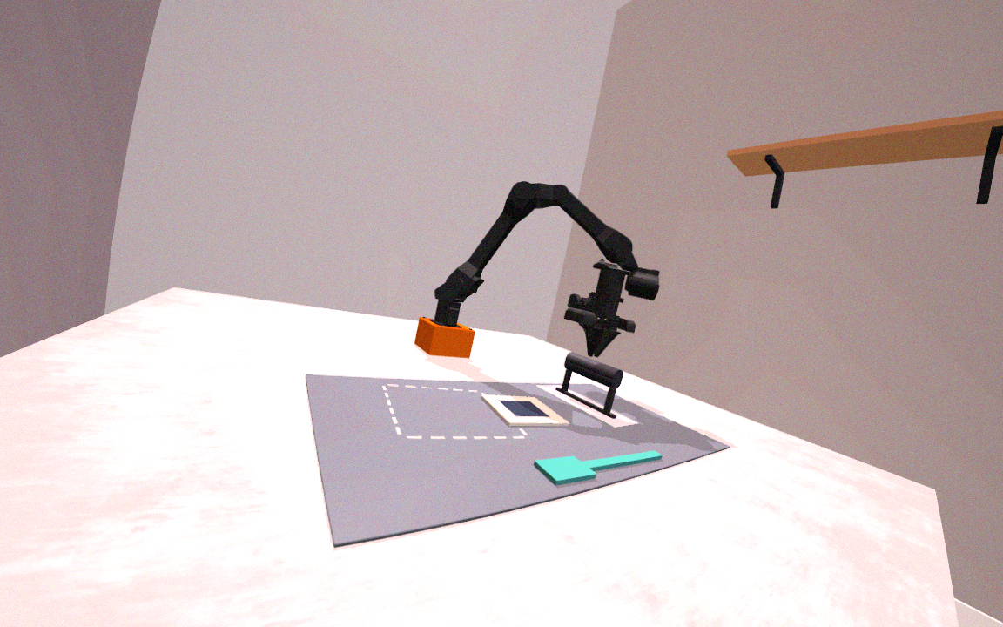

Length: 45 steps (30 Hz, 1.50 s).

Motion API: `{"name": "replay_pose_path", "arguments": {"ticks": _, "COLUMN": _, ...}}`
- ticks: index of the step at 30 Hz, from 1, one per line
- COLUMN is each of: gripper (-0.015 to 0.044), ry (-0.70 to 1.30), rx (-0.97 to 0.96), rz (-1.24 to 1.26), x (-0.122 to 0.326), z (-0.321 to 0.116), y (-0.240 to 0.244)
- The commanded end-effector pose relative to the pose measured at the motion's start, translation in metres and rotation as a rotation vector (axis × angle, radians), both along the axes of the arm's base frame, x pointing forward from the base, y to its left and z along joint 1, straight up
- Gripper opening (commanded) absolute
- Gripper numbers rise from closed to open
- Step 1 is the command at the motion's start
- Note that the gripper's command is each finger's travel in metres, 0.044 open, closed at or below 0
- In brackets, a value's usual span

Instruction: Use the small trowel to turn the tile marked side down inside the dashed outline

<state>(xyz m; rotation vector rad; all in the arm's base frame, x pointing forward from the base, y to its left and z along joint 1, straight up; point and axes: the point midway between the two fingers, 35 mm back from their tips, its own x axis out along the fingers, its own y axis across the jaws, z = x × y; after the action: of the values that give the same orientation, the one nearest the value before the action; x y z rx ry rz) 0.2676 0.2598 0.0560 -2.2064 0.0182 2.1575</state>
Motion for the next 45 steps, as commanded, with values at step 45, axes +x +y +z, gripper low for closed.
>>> {"name": "replay_pose_path", "arguments": {"ticks": 45, "gripper": 0.0000, "ry": 0.000, "rx": 0.000, "rz": 0.000, "x": 0.0000, "z": 0.0000, "y": 0.0000}}
